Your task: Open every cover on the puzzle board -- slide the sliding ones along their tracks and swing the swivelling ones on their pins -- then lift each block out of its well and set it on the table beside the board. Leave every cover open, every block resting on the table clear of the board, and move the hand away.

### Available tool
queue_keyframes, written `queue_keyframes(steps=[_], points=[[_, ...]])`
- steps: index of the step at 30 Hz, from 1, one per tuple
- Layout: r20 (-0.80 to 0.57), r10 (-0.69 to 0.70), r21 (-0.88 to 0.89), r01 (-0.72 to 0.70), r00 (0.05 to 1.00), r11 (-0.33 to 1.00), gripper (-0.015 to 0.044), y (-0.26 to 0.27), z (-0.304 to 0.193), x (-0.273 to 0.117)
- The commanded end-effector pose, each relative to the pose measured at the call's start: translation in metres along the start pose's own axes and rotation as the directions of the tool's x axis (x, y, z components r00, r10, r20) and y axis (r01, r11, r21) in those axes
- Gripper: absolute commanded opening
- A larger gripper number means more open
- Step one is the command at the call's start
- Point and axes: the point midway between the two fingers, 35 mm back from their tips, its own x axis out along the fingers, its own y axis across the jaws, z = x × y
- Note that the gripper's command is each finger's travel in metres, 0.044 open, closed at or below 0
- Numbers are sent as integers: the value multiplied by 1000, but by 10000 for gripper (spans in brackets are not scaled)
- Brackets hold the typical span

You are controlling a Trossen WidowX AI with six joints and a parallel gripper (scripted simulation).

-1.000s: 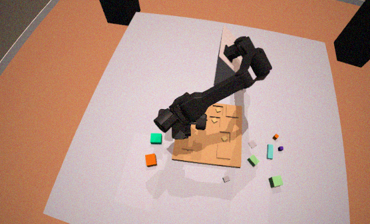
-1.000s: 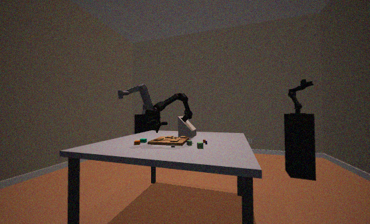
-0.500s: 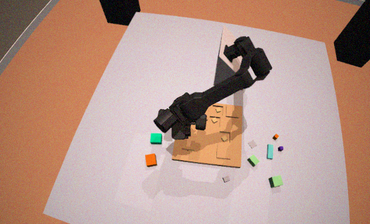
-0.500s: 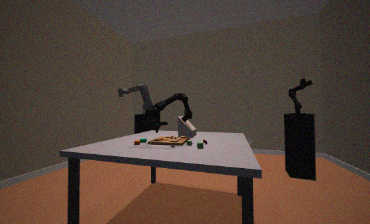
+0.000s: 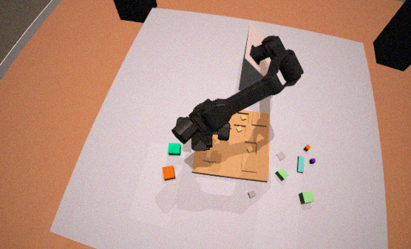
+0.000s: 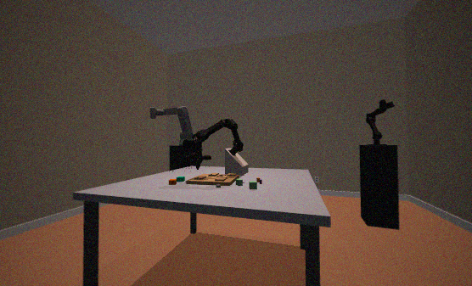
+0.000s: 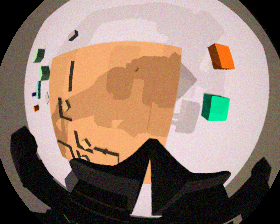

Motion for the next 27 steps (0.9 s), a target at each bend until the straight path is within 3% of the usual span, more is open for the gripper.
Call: queue_keyframes(steps=[1,27], points=[[-3,-3,3,3,1000,1000,0,-1,0,4],[-3,-2,3,2,1000,1000,0,-1,1,30]])
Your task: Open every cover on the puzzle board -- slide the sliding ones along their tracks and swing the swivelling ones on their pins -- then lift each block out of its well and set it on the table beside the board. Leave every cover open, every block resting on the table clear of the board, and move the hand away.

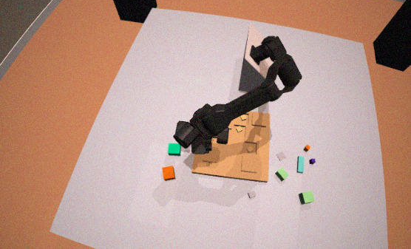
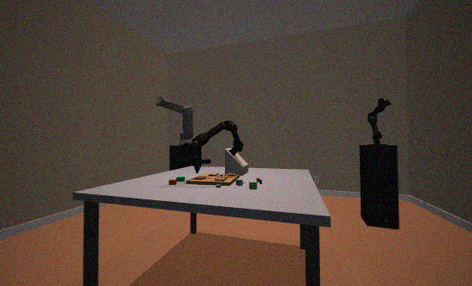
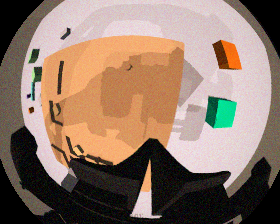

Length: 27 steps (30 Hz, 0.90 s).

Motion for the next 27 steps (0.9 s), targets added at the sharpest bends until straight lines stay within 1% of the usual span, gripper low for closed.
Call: queue_keyframes(steps=[1,27], points=[[-2,8,7,-8,1000,1000,0,1,-2,5],[-2,11,7,-11,1000,1000,0,2,-3,29]])
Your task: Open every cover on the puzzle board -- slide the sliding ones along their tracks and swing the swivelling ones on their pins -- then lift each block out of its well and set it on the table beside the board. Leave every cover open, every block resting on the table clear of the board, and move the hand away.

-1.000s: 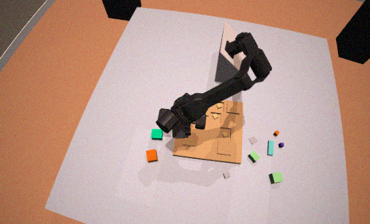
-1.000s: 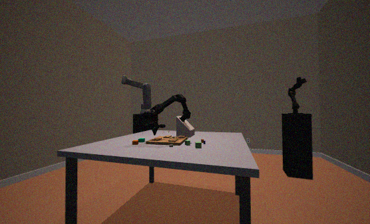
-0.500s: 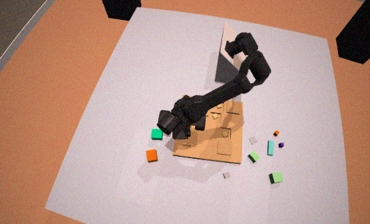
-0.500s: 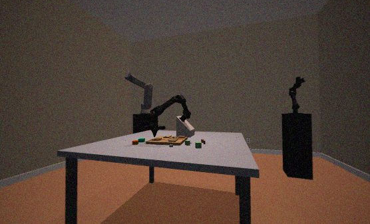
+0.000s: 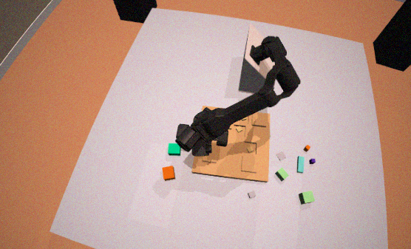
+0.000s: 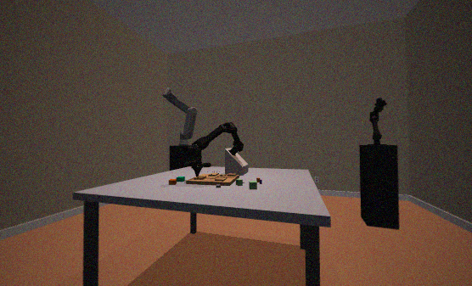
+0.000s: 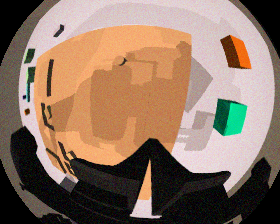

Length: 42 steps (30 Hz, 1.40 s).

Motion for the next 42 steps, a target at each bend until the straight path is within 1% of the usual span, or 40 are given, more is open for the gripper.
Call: queue_keyframes(steps=[1,42], points=[[-1,8,7,-8,1000,1000,0,2,-2,3],[-2,10,8,-10,1000,1000,0,45,-9,3]])
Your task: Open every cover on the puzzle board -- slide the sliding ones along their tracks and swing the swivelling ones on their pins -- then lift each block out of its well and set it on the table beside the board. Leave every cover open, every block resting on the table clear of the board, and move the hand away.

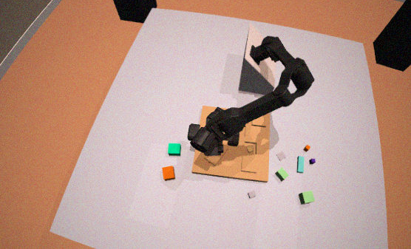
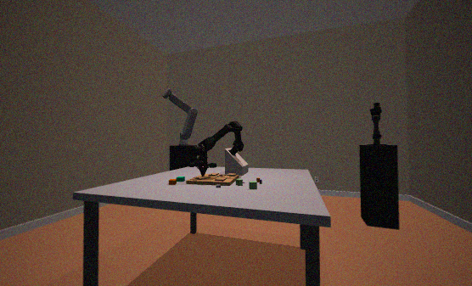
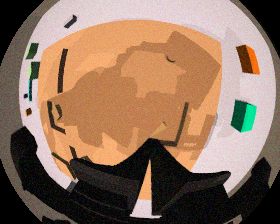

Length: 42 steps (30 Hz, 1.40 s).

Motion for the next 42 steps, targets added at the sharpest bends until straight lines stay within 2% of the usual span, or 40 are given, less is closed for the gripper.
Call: queue_keyframes(steps=[1,42], points=[[0,8,4,-8,1000,1000,0,5,-1,1],[0,10,5,-10,1000,1000,0,46,16,1]])
